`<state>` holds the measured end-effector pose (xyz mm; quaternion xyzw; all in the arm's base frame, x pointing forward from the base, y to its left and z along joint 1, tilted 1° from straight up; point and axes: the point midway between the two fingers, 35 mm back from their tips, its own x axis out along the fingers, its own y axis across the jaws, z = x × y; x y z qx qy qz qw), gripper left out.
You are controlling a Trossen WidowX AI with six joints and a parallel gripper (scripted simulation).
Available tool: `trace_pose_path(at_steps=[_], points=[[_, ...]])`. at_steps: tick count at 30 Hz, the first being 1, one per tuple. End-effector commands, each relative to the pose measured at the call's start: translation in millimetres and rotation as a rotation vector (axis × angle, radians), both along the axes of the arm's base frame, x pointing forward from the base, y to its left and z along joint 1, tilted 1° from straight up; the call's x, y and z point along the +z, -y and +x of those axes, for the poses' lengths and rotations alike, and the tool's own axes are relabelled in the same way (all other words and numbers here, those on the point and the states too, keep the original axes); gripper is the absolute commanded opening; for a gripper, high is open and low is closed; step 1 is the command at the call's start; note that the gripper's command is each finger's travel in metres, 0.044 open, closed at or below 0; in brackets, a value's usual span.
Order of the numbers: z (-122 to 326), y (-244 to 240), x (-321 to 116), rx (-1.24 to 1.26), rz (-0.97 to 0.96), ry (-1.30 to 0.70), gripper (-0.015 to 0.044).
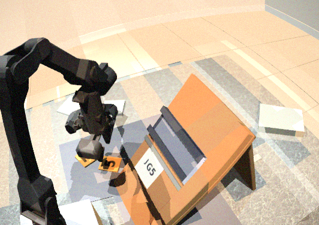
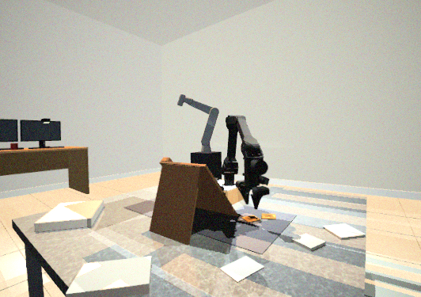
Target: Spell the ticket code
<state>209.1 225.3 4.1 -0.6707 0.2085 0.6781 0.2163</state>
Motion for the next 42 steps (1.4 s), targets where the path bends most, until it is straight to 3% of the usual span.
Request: trace_pose_path(at_steps=[1, 8, 36, 42], points=[[0.8, -0.5, -2.6, 0.009, -0.004, 0.007, 0.0340], [3.1, -0.3, -33.3, 0.009, -0.005, 0.007, 0.0340], [4.0, -0.2, -53.9, 0.009, -0.005, 0.007, 0.0340], [4.0, -0.2, -53.9, 0.009, -0.005, 0.007, 0.0280]])
